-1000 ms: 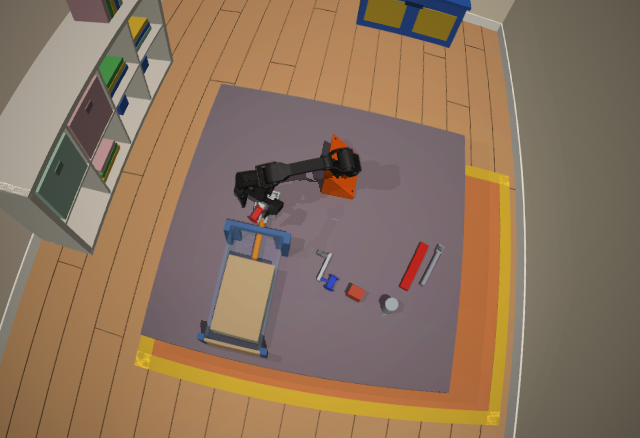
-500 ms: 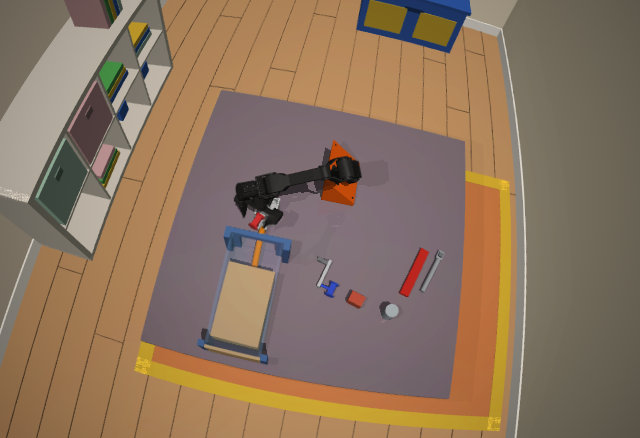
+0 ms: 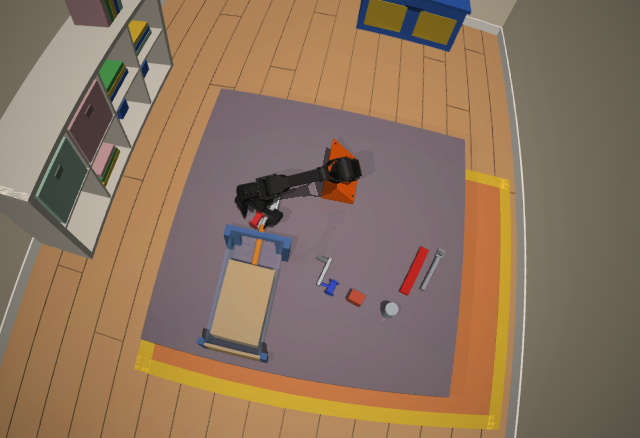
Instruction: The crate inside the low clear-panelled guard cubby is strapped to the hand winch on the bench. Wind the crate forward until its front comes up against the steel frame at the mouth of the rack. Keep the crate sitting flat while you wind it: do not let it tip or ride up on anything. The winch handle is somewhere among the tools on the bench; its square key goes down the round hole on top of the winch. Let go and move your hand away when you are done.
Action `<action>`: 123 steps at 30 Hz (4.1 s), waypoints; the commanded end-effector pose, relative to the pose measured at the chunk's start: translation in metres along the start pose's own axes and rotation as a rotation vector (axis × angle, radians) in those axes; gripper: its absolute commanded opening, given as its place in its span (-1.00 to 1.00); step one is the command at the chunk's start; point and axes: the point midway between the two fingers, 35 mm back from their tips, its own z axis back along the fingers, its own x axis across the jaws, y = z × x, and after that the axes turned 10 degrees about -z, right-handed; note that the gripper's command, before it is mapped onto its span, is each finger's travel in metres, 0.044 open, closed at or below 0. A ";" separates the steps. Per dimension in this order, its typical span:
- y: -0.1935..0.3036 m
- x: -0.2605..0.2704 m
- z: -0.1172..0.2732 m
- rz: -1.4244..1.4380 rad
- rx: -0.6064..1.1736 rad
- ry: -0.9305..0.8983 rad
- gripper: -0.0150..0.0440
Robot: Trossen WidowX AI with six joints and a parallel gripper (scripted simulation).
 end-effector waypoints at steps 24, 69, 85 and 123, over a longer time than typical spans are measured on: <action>-0.006 0.000 -0.011 -0.001 -0.001 0.000 -0.42; -0.020 -0.026 -0.011 -0.006 0.002 0.006 -0.49; -0.033 -0.043 -0.006 -0.007 0.000 0.007 -0.49; -0.075 -0.068 0.010 -0.010 -0.003 0.008 -0.49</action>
